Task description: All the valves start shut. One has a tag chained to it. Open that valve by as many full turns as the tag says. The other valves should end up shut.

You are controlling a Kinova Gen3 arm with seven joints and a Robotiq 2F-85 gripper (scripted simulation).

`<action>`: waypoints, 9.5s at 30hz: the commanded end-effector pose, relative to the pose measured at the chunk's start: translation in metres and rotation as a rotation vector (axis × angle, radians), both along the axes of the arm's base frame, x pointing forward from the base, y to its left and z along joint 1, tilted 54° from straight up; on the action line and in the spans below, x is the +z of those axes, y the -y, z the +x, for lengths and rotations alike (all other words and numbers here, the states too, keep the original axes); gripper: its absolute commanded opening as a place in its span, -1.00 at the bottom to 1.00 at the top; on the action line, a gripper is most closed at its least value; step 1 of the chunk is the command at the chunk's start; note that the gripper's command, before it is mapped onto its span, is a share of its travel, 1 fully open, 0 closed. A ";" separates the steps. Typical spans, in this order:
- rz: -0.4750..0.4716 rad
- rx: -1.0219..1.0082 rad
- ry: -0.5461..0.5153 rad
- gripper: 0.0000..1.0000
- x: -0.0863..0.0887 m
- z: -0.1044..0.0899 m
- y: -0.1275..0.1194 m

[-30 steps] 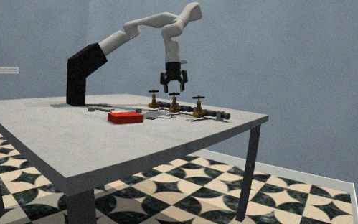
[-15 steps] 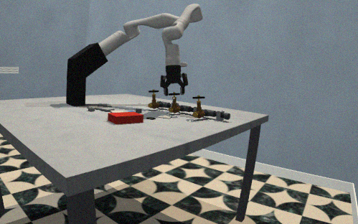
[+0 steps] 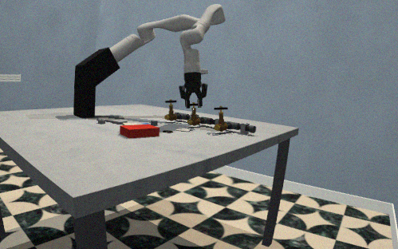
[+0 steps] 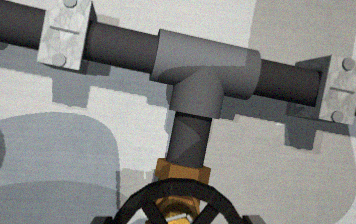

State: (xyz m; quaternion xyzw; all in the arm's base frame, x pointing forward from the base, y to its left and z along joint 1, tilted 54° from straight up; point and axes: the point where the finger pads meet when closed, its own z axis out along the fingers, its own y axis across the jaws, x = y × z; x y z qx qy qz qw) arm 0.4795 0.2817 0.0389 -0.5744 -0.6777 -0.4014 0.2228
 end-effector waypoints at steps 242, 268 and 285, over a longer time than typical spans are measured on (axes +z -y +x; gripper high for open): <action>-0.446 1.611 2.228 1.00 0.000 0.001 0.001; -0.354 1.279 1.771 1.00 0.000 0.001 0.001; -0.273 0.983 1.362 1.00 0.000 0.001 0.001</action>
